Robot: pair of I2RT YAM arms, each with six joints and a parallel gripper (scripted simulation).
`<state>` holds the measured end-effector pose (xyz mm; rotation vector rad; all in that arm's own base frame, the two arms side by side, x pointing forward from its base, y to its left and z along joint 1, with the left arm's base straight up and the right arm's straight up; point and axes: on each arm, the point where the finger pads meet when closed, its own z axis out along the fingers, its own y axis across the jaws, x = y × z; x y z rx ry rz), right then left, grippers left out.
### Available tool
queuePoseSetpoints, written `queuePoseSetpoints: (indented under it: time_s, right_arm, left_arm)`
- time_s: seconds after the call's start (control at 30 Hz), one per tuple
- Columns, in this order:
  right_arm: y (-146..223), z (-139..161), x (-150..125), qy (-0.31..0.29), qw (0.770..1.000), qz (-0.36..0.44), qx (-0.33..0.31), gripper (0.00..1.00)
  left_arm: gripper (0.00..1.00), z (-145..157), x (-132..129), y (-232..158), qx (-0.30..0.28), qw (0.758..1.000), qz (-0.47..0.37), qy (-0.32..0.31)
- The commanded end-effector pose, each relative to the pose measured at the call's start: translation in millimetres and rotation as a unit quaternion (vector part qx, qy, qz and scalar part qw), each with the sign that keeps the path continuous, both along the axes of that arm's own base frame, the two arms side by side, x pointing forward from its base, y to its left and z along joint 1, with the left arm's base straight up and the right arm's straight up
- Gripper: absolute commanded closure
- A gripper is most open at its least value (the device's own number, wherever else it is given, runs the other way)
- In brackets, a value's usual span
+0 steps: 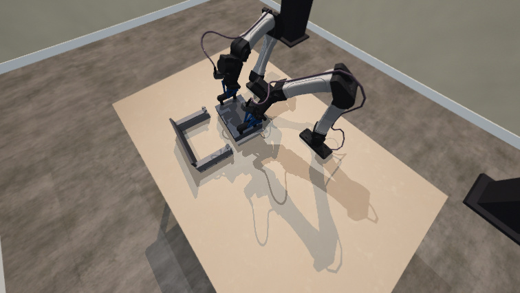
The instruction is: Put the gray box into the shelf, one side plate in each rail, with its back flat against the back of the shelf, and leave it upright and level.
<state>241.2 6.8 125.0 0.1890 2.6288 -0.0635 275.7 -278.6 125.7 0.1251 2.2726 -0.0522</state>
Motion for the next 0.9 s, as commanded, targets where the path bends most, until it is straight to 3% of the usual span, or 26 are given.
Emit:
queuePoseSetpoints:
  time_s: [0.0, 0.87]
  right_arm:
    - [4, 44, 25, -0.079, 0.997, 0.016, 0.006, 0.7]
    - [3, 67, 19, -0.084, 0.996, 0.028, 0.005, 0.7]
  left_arm:
    - [0.71, 49, 14, 1, -0.017, 0.998, 0.017, -0.063]
    - [0.71, 72, 2, 0, -0.024, 0.997, 0.029, -0.064]
